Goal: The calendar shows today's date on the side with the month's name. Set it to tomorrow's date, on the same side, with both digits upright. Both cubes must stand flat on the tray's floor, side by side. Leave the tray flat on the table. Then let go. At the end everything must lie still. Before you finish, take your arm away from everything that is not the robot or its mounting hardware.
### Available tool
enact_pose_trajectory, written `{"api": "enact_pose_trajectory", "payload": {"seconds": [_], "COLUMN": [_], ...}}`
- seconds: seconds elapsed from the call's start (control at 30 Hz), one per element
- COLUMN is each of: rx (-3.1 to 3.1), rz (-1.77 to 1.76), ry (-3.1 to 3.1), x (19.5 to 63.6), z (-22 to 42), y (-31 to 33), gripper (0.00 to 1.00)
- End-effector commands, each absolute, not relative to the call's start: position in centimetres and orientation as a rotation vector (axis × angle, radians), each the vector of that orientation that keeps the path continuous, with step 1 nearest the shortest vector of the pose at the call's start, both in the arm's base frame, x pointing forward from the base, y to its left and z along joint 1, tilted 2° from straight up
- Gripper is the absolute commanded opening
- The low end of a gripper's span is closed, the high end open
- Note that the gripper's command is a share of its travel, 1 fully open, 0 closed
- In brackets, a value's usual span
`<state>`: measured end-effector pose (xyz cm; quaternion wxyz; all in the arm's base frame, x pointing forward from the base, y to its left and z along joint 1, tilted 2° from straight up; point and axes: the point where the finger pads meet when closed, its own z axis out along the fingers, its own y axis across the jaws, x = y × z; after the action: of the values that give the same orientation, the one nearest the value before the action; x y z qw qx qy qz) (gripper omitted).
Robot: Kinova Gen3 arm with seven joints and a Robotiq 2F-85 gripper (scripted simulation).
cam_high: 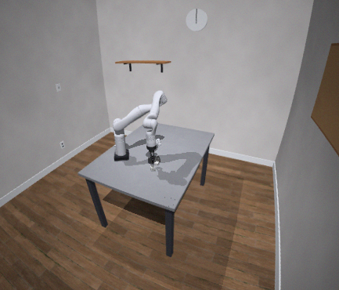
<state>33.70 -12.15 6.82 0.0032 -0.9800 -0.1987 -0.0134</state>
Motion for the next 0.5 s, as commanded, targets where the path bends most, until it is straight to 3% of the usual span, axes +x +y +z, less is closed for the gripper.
{"api": "enact_pose_trajectory", "payload": {"seconds": [0.0,0.47], "rx": [-3.079,-3.125], "rz": [-0.042,-0.039], "ry": [-0.593,-0.207], "x": [33.71,33.62], "z": [6.86,7.03], "y": [-12.19,-12.26], "gripper": [1.00,1.00]}}
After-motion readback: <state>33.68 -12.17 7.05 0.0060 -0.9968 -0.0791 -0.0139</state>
